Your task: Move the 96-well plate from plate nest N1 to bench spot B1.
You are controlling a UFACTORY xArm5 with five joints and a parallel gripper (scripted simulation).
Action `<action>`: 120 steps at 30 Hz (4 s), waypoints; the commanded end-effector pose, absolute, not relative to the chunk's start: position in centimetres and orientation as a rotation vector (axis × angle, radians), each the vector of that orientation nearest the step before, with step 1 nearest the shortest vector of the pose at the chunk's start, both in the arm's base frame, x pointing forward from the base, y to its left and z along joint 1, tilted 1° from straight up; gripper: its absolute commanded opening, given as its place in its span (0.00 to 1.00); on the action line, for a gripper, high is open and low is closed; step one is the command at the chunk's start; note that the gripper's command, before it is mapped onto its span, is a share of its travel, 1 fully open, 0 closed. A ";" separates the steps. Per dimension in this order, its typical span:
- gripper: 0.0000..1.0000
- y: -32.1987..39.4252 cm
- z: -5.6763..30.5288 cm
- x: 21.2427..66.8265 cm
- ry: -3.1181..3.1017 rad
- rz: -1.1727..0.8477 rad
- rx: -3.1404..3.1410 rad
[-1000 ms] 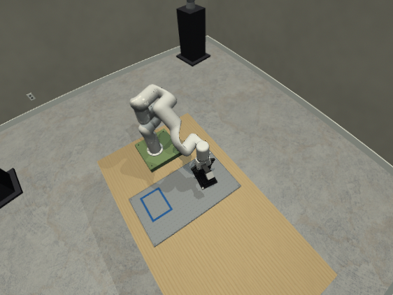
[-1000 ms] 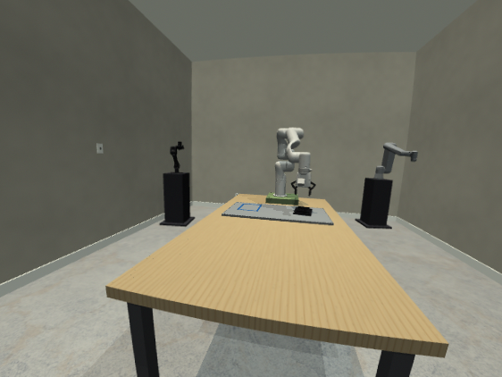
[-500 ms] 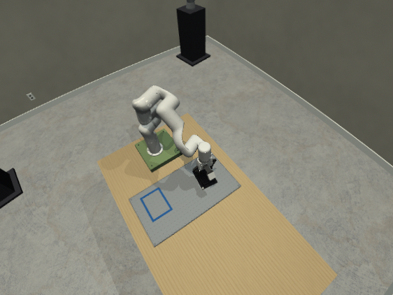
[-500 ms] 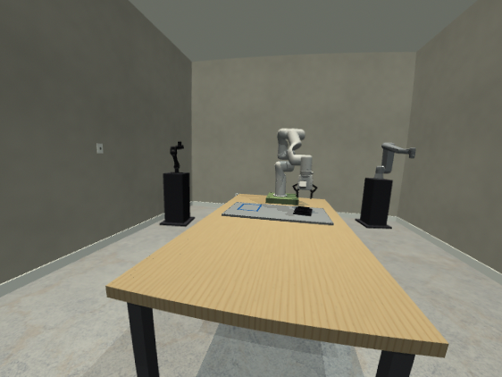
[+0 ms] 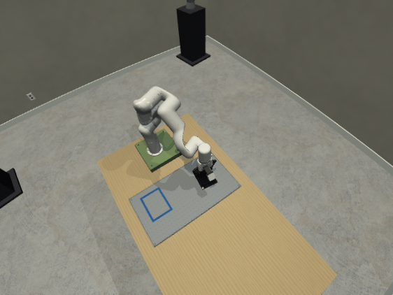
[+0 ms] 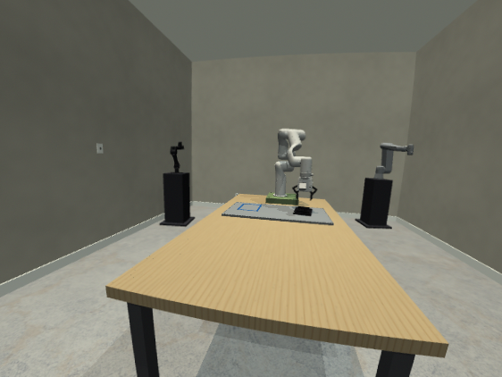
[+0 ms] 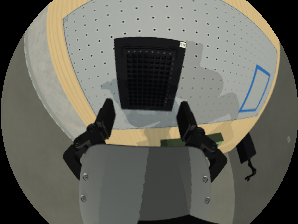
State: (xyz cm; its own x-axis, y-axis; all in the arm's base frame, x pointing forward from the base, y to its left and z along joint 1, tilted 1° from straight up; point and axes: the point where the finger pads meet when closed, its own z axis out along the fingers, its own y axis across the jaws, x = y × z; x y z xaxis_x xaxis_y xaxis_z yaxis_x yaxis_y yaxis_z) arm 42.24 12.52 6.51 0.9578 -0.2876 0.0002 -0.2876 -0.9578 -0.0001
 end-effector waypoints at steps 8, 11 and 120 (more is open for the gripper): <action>1.00 12.5 4.8 42.4 0.456 -0.005 -3.107; 1.00 12.5 4.3 42.4 0.456 -0.005 -3.107; 0.00 12.5 -0.3 42.4 0.456 -0.005 -3.107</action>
